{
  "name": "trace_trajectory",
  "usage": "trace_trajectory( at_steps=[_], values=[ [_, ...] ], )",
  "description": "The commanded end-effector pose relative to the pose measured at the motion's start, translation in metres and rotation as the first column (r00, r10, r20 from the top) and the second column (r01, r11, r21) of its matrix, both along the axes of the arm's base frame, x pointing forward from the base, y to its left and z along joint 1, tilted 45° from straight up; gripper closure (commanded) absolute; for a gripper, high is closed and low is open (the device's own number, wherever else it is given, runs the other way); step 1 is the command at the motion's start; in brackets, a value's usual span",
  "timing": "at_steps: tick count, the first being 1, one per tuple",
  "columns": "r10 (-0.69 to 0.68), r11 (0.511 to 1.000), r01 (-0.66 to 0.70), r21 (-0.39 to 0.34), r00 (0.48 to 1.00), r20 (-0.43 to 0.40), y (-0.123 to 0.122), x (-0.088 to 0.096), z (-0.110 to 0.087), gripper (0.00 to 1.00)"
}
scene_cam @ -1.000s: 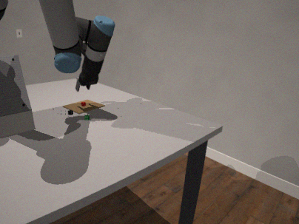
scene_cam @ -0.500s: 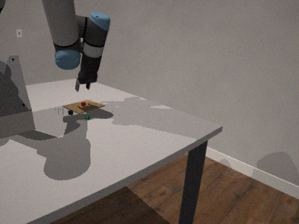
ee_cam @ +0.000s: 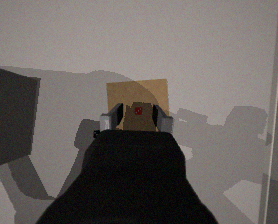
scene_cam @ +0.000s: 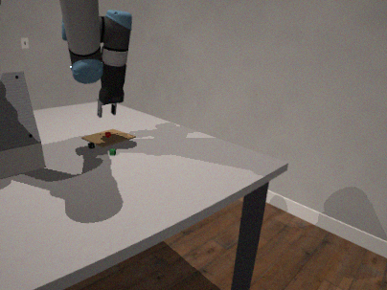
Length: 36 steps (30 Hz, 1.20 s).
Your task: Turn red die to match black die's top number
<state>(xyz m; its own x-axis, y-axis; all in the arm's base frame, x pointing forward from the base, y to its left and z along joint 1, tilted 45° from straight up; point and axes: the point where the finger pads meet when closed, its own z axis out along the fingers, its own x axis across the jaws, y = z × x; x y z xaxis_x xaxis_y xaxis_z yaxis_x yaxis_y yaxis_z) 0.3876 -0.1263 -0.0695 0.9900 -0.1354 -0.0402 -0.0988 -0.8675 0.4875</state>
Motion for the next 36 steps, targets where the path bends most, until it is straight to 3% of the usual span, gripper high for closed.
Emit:
trace_trajectory(
  at_steps=[1, 7, 19, 25, 26, 36],
  values=[
    [0.000, 1.000, 0.000, -0.017, 1.000, -0.001, 0.0008, 0.0004, -0.0001, 0.07],
    [-0.001, 0.998, 0.001, -0.055, 1.000, -0.011, 0.0008, -0.0002, -0.0013, 0.07],
    [0.005, 0.964, -0.015, -0.265, 0.999, -0.037, 0.0028, 0.0007, -0.0016, 0.07],
    [0.005, 0.963, -0.015, -0.268, 0.999, -0.037, 0.0049, 0.0010, -0.0031, 0.07],
    [0.005, 0.963, -0.015, -0.268, 0.999, -0.037, 0.0049, 0.0010, -0.0031, 0.00],
    [0.005, 0.963, -0.015, -0.268, 0.999, -0.037, 0.0049, 0.0010, -0.0031, 0.00]
  ],
)
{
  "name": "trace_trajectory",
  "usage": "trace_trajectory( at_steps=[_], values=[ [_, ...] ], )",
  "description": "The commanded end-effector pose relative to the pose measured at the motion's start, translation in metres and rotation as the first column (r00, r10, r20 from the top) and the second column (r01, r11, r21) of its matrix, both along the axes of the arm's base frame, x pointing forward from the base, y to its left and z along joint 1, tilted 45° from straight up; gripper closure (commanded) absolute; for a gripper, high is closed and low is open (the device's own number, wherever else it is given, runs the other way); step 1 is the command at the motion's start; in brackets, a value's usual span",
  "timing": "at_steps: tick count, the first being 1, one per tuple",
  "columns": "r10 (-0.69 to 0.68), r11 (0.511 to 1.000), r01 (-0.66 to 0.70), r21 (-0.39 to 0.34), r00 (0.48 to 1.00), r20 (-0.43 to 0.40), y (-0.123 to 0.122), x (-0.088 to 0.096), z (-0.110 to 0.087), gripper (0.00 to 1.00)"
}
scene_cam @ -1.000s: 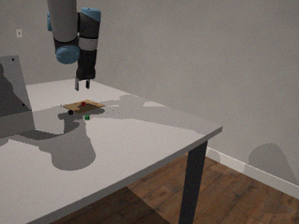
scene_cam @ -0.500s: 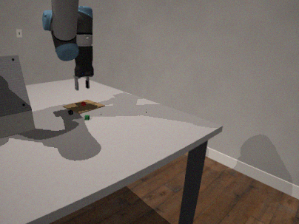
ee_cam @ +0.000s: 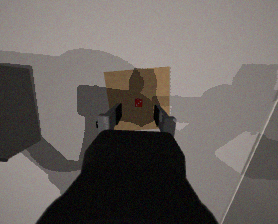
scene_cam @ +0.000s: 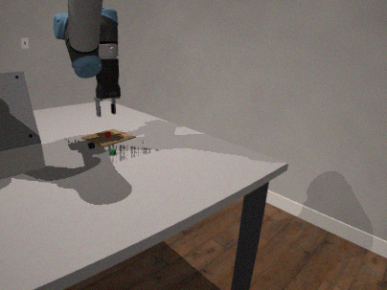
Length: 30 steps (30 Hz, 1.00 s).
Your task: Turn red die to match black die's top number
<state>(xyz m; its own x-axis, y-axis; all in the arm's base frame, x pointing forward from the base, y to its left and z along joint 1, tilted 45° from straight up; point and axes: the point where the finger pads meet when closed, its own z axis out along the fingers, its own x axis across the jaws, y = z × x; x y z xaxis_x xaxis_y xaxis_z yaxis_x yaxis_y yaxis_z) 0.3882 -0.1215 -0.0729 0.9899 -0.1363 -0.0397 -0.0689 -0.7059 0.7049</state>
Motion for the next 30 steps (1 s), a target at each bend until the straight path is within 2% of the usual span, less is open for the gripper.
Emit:
trace_trajectory(
  at_steps=[1, 14, 22, 30],
  values=[
    [0.000, 1.000, 0.000, -0.001, 1.000, 0.001, 0.000, 0.000, 0.000, 0.00],
    [0.000, 1.000, 0.000, -0.001, 1.000, 0.001, 0.004, 0.001, 0.004, 0.00],
    [0.000, 1.000, 0.000, -0.001, 1.000, 0.001, 0.015, 0.003, 0.016, 0.00],
    [0.000, 1.000, 0.000, -0.001, 1.000, 0.001, 0.039, 0.007, 0.039, 0.00]
  ],
)
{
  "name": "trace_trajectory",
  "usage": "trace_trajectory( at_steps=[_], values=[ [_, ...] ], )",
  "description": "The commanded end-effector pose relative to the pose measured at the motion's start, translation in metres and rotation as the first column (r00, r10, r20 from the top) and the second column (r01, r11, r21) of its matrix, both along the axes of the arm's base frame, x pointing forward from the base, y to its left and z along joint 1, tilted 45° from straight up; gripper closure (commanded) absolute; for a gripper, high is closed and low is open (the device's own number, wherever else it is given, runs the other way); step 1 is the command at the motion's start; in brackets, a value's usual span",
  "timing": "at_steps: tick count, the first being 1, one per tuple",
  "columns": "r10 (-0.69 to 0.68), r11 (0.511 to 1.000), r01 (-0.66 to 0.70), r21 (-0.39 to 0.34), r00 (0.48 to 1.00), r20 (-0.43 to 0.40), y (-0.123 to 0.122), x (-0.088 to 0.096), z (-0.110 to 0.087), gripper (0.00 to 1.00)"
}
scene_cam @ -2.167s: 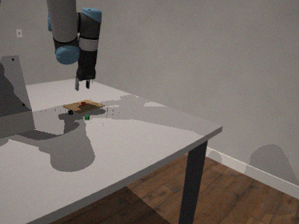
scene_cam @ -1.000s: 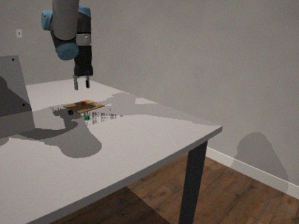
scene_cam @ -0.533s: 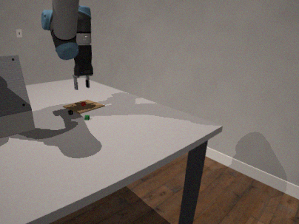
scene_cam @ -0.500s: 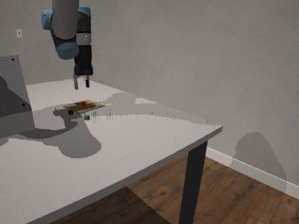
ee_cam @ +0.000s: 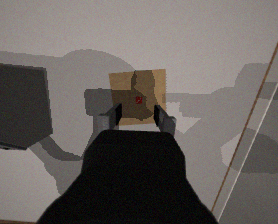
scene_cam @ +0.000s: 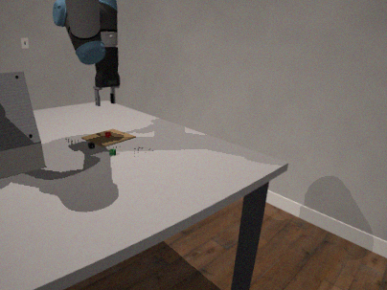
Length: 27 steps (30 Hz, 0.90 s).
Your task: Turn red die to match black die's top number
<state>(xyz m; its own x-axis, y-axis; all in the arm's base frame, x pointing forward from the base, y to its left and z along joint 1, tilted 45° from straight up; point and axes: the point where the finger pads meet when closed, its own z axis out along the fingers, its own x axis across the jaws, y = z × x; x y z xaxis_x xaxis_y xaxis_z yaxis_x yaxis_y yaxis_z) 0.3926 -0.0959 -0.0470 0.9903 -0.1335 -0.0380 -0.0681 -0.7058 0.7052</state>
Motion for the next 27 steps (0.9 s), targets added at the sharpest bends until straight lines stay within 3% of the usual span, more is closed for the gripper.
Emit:
trace_trajectory(
  at_steps=[1, 14, 27],
  values=[
    [-0.003, 1.000, 0.003, 0.000, 1.000, -0.001, 0.016, 0.003, 0.017, 0.00],
    [-0.003, 1.000, 0.003, 0.000, 1.000, -0.001, 0.040, 0.008, 0.041, 0.00],
    [-0.003, 1.000, 0.003, 0.000, 1.000, -0.001, 0.043, 0.008, 0.044, 0.00]
  ],
)
